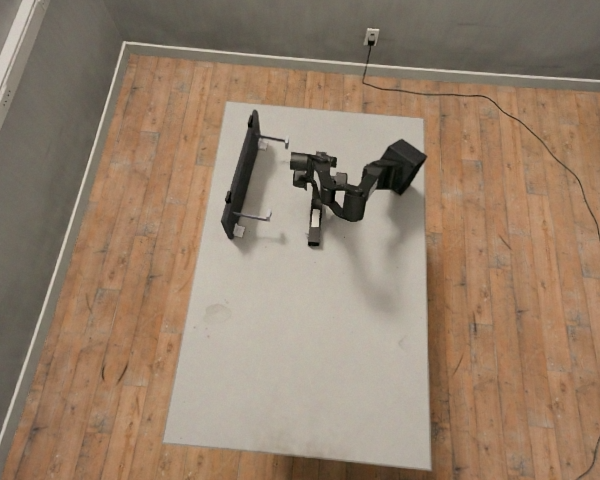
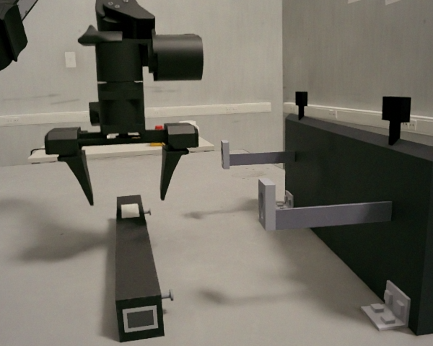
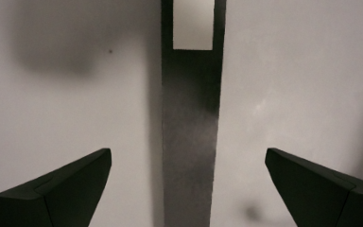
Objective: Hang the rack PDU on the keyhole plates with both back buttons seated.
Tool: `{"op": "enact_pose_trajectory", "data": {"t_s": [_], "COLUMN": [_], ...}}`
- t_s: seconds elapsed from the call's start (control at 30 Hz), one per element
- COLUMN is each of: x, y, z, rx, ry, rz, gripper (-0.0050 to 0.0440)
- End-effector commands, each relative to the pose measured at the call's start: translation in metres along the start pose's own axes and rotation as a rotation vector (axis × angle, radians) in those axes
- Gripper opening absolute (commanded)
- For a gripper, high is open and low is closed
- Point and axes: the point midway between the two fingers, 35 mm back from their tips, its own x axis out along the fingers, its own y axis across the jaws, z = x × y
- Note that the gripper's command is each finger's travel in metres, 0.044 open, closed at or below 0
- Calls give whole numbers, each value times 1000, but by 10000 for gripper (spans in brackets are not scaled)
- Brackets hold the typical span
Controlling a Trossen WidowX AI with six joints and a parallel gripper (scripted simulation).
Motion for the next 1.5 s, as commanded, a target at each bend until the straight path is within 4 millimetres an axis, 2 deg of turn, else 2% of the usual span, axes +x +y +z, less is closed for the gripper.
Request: {"op": "enact_pose_trajectory", "data": {"t_s": [0.0,0.1,0.3,0.87,1.03,1.3,1.47], "x": [8,14,47,75,77,76,76], "y": [0,-2,-1,-3,-4,-4,-4], "z": [-2,-2,-4,-2,-1,-1,-1], "rx": [3,2,8,0,-2,-6,-6], "ry": [8,10,14,8,7,4,4], "rz": [-11,-10,0,-15,-18,-20,-20], "gripper": [440,440,440,440,440,248,235]}}
